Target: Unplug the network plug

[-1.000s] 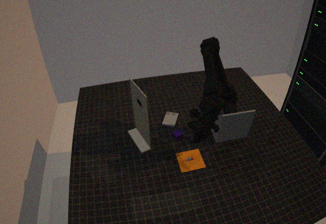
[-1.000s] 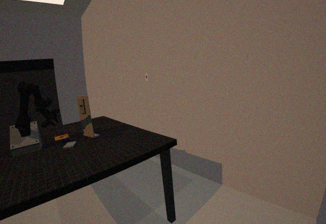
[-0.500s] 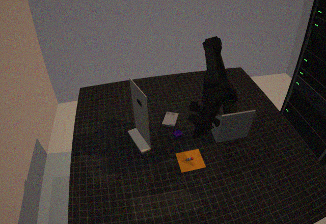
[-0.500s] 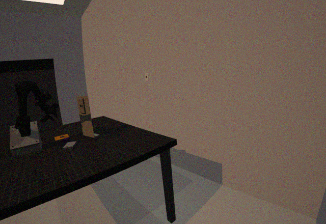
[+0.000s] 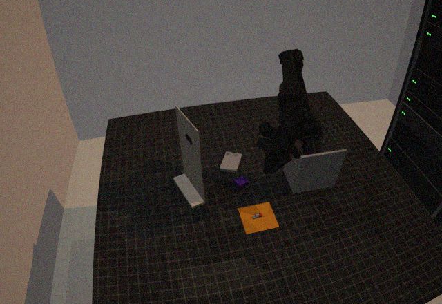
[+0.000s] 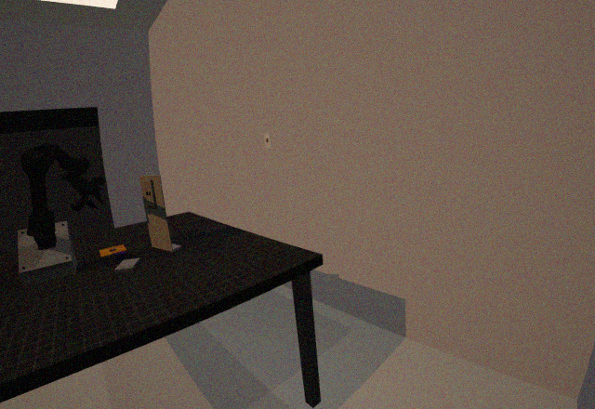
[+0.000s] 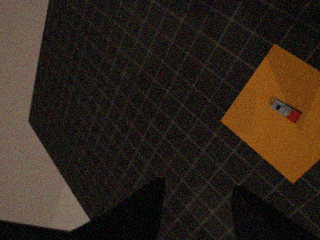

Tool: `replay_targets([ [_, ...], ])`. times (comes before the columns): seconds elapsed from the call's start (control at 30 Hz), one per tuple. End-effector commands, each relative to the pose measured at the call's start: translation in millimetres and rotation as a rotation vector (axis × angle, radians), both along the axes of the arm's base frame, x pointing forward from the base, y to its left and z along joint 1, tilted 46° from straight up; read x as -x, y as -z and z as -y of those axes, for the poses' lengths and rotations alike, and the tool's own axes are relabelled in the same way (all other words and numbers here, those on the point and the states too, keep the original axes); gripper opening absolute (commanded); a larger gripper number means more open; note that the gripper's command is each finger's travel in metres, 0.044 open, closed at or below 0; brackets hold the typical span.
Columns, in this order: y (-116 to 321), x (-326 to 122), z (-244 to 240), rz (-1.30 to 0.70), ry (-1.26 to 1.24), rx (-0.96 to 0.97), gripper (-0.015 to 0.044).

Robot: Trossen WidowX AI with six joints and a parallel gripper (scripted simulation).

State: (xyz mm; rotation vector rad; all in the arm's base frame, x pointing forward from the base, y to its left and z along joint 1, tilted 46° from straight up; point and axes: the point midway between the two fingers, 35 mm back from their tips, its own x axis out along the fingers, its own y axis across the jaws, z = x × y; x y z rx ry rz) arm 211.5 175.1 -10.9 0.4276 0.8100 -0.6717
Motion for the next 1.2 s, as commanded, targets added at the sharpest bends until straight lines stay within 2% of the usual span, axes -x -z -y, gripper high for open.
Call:
replay_targets([
  [0.0,-7.8,-0.9,-6.1,0.01,0.003,-0.015,0.0156],
  [0.03,-7.8,-0.9,-6.1,0.01,0.003,-0.015,0.0156],
  [0.4,-7.8,-0.9,-6.1,0.01,0.003,-0.015,0.044],
  [1.17,-7.8,-0.9,-6.1,0.01,0.003,-0.015,0.044],
])
